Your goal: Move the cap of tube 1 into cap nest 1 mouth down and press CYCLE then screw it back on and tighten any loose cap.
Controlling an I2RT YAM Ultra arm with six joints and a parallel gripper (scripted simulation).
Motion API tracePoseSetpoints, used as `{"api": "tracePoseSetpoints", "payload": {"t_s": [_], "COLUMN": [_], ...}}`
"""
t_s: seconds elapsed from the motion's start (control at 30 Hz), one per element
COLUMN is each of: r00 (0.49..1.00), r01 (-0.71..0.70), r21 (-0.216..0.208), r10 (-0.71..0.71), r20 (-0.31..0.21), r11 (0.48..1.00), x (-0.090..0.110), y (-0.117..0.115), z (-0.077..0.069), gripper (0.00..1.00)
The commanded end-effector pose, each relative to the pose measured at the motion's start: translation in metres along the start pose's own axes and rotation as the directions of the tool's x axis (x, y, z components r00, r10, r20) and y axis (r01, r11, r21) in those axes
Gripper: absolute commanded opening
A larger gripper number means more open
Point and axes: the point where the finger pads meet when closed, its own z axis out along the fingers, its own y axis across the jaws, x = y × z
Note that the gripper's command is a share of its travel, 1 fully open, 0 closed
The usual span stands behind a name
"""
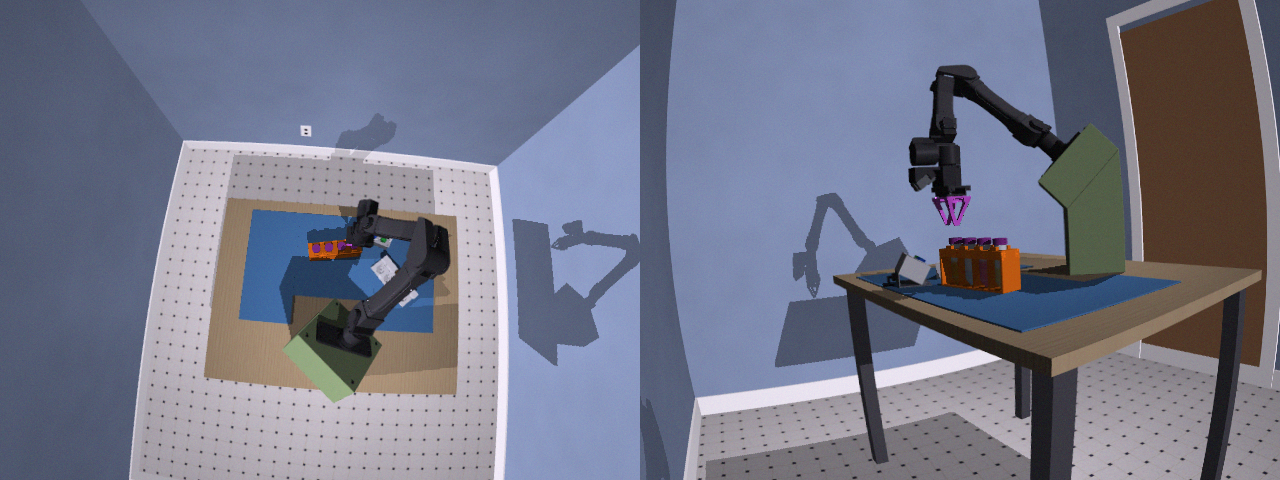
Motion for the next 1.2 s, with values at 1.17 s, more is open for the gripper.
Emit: {"api": "tracePoseSetpoints", "payload": {"t_s": [1.17], "r00": [0.994], "r01": [0.105], "r21": [-0.034], "r10": [-0.105], "r20": [0.012], "r11": [0.994], "x": [-0.002], "y": [0.011], "z": [0.034], "gripper": [0.49]}}
